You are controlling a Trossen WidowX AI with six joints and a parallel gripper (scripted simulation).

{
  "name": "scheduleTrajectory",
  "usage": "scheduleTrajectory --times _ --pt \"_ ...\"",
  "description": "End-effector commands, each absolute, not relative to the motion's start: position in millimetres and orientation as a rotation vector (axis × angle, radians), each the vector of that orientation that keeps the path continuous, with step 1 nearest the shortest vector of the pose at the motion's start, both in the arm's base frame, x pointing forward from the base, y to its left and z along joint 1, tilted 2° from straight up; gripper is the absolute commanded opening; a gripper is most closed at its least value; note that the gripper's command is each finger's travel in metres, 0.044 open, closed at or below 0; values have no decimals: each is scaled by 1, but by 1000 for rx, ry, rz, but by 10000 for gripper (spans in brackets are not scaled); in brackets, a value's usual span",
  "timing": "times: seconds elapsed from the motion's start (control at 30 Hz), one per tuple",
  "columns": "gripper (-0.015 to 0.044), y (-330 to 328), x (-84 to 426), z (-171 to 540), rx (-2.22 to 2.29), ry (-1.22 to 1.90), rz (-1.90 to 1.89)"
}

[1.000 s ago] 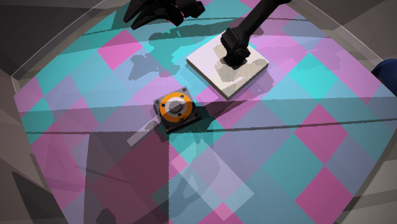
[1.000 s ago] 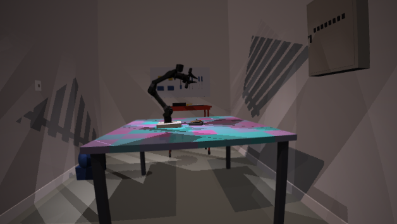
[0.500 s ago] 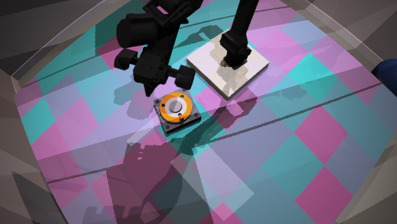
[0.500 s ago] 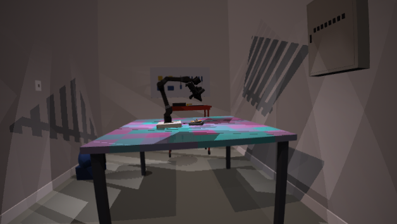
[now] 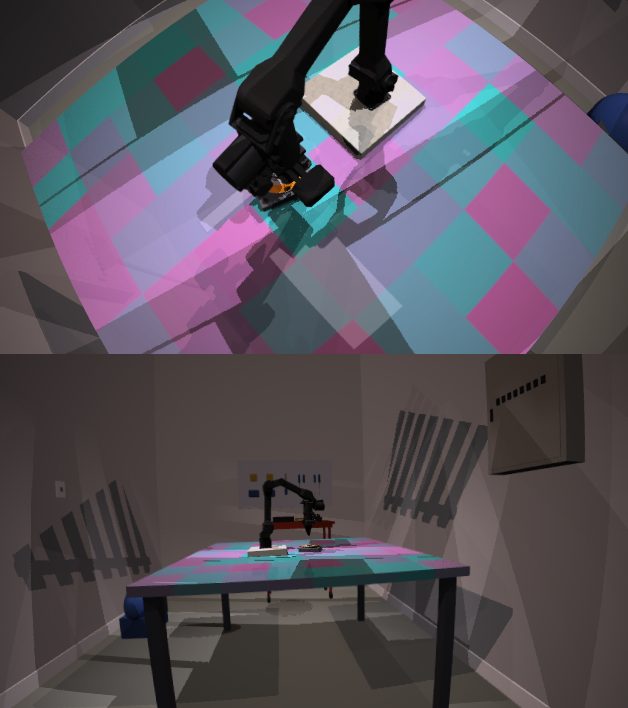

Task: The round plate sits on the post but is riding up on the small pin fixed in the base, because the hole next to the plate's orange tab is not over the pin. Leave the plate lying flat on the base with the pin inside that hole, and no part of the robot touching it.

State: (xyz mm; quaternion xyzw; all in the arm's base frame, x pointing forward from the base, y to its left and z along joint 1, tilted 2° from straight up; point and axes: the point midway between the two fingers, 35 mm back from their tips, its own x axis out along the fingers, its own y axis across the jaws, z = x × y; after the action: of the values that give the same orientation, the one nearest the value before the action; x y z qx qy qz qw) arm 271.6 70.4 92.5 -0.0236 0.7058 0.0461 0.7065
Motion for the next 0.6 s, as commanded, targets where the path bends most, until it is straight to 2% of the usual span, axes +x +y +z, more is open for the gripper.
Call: scheduleTrajectory --times 0.0,0.33,0.57 --pt "0 69 268 91 -41 1576 78" --pt "0 70 267 48 -41 1576 78" --pt "0 70 267 44 -41 1576 78"
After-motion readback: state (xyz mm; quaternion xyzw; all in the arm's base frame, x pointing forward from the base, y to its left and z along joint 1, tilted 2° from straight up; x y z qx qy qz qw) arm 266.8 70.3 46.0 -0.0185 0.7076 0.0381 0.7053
